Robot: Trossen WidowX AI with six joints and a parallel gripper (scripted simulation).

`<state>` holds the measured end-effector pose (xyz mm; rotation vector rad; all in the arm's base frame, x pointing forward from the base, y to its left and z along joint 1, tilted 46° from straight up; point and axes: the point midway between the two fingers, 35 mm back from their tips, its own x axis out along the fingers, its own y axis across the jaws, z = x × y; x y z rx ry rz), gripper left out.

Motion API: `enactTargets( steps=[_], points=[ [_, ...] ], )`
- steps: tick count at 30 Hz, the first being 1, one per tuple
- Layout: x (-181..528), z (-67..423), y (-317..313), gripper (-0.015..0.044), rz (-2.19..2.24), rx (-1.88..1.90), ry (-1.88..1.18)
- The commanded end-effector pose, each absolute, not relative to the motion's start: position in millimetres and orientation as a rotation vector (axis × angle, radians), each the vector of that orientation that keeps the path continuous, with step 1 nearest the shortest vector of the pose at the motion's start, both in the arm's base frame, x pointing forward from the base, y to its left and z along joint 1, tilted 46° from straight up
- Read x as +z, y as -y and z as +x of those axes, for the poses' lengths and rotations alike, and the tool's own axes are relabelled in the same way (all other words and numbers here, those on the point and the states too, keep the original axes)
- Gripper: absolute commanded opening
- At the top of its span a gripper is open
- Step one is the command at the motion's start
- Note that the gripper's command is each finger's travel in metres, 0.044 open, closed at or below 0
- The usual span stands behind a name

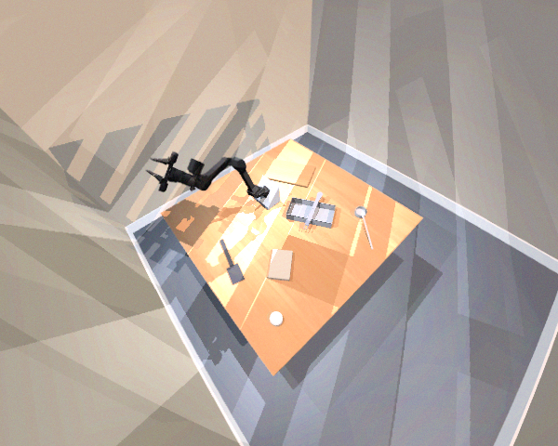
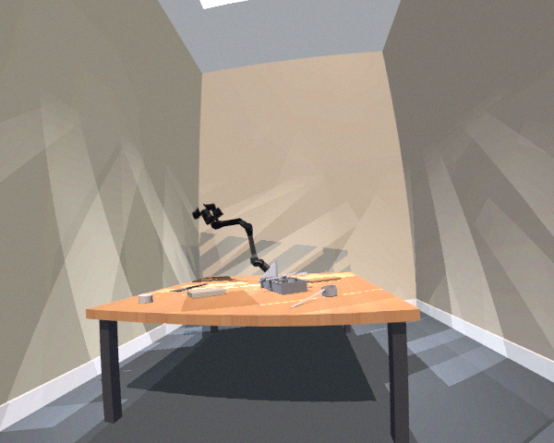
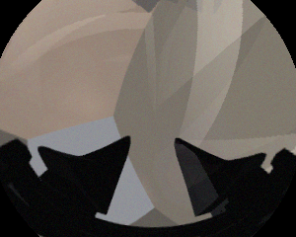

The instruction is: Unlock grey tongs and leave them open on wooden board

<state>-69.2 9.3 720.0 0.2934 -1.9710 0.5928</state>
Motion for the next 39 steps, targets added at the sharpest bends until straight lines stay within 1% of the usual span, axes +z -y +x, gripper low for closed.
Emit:
enactTargets(
  steps=[1,5,8,14,20,24,28,33,39],
  points=[
    [716,-52,53,0.026,0.464,0.471,1.988],
    [710,-31,92,0.026,0.583,0.381,1.967],
    [700,-5,131,0.026,0.714,0.29,1.938],
    [679,47,177,0.026,0.913,0.175,1.838],
    [642,118,220,0.026,1.12,0.016,1.693],
    [619,156,229,0.026,1.208,-0.048,1.603],
    [584,210,240,0.026,1.314,-0.15,1.463],
    [550,258,235,0.026,1.376,-0.234,1.303],
    [482,333,219,0.026,1.467,-0.369,1.041]
  ],
)
